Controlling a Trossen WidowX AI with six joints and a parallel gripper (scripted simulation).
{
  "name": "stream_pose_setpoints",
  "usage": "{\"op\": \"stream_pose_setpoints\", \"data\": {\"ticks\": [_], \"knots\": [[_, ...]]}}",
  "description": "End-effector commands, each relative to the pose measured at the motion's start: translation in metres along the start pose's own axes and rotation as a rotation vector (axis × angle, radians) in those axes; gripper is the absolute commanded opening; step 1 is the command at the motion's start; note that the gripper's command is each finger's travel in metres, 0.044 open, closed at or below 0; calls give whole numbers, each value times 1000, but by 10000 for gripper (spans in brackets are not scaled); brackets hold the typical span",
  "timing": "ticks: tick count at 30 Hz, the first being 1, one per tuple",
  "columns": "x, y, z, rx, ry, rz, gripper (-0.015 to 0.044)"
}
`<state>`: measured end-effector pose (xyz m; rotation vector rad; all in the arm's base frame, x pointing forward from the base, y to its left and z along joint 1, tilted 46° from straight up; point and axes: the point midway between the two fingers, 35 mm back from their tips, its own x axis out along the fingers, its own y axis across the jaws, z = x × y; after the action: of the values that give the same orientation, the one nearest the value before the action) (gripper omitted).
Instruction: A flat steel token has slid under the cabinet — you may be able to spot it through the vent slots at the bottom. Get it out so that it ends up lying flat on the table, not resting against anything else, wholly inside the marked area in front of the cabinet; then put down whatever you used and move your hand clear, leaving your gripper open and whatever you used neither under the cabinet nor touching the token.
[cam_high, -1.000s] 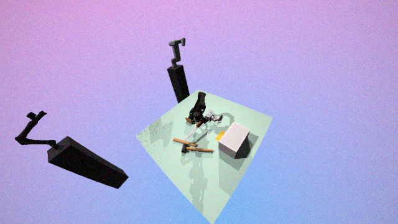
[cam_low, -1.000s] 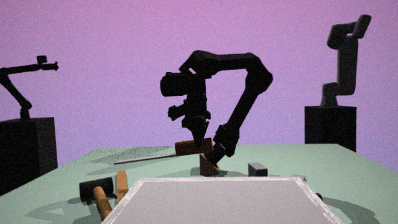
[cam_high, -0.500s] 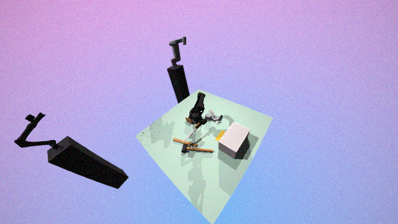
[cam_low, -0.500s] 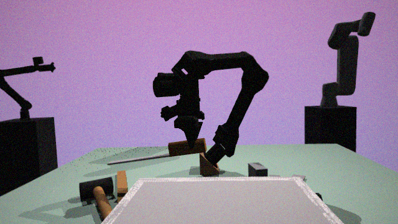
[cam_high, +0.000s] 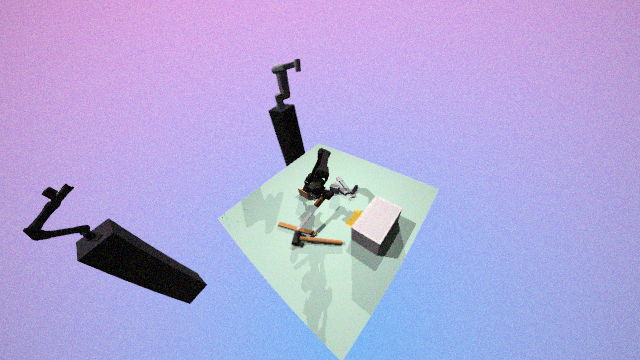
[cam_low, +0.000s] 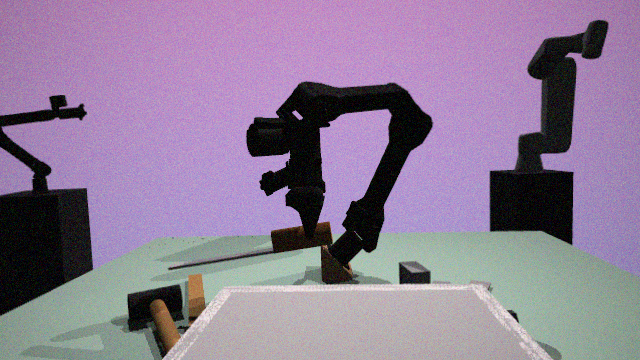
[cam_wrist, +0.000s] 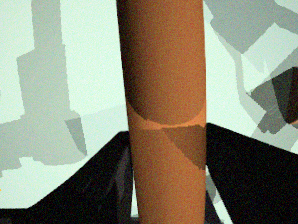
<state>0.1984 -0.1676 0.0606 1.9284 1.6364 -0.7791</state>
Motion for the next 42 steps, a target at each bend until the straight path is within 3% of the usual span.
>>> {"op": "stream_pose_setpoints", "data": {"ticks": [1, 42], "knots": [[-2, 0, 0, -33, -11, 4, 0], [-3, 0, 0, -359, -15, 3, 0]]}}
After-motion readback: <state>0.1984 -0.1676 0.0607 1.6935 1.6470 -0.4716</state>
